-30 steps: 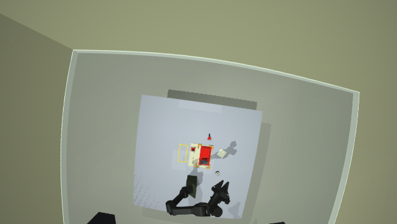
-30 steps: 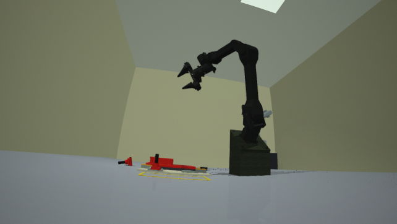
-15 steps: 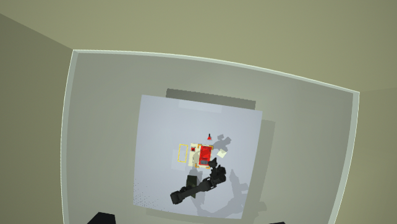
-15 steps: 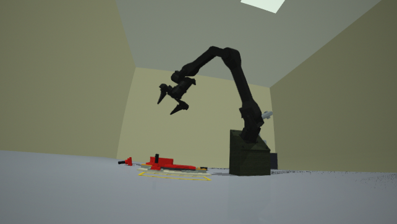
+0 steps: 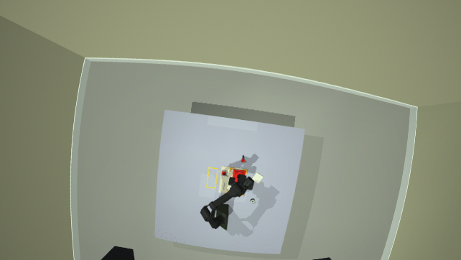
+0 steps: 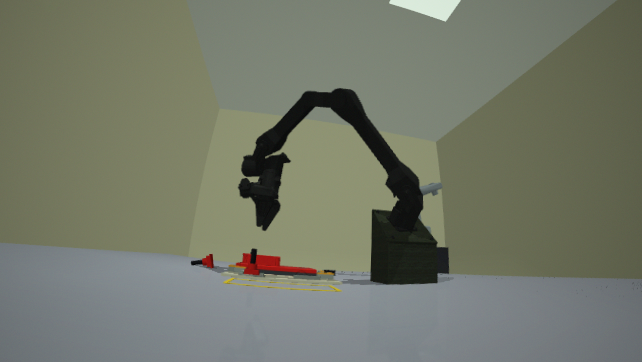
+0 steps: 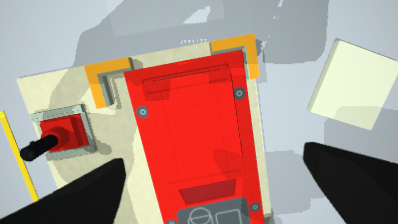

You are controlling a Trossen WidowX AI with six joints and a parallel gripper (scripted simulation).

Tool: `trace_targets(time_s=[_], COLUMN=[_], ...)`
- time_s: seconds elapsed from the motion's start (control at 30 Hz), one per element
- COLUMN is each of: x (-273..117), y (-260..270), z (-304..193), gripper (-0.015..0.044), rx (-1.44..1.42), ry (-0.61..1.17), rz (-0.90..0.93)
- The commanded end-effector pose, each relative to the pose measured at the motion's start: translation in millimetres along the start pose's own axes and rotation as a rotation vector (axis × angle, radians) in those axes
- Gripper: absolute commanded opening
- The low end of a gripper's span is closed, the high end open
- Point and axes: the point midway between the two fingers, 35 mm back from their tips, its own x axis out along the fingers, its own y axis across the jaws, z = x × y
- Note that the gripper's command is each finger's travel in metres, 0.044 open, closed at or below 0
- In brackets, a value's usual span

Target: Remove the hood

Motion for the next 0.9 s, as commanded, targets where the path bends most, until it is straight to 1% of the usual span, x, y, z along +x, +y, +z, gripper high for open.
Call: trace_targets(time_s=[0.0,0.87], x=[17,32], y=[9,8], z=[-6,-7], gripper=[0.044,0.044], rx=[-0.111,-0.111], ry=[0.065,0.065], rz=[0.01,0.01])
